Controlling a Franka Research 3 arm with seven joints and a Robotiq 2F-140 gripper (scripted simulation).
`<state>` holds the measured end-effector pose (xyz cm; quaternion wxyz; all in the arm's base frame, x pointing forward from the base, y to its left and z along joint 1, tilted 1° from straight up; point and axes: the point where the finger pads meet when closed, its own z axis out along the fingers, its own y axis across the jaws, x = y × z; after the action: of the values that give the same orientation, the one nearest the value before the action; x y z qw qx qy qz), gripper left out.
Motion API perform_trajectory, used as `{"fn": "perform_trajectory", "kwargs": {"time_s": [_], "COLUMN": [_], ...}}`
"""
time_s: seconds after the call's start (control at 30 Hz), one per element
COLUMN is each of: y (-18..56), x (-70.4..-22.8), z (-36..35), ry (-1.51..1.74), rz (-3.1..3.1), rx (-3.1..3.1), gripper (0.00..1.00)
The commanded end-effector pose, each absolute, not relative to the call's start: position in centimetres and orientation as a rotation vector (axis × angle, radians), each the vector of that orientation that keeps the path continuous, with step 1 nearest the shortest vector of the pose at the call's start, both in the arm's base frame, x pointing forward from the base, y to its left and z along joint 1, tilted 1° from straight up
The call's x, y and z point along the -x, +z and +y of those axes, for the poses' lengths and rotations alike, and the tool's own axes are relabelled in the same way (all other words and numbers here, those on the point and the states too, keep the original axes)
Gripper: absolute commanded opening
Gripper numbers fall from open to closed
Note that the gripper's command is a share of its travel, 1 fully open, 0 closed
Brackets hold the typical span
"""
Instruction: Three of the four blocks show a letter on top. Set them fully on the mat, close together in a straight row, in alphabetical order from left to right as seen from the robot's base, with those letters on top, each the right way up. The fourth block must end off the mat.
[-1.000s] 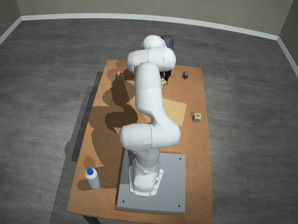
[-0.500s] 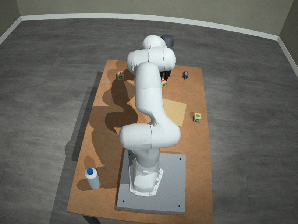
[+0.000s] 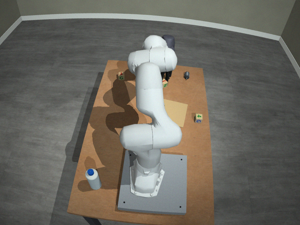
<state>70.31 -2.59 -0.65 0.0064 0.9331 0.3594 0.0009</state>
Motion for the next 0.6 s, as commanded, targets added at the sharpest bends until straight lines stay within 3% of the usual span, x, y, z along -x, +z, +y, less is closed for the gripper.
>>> {"fn": "perform_trajectory", "kwargs": {"time_s": [0.0, 0.57], "y": [-0.7, 2.5], "x": [-70.4, -70.4], "z": [-2.5, -2.5], "ry": [0.008, 0.008], "rz": [1.127, 1.127], "rx": [-2.920, -2.920], "gripper": [0.33, 0.33]}}
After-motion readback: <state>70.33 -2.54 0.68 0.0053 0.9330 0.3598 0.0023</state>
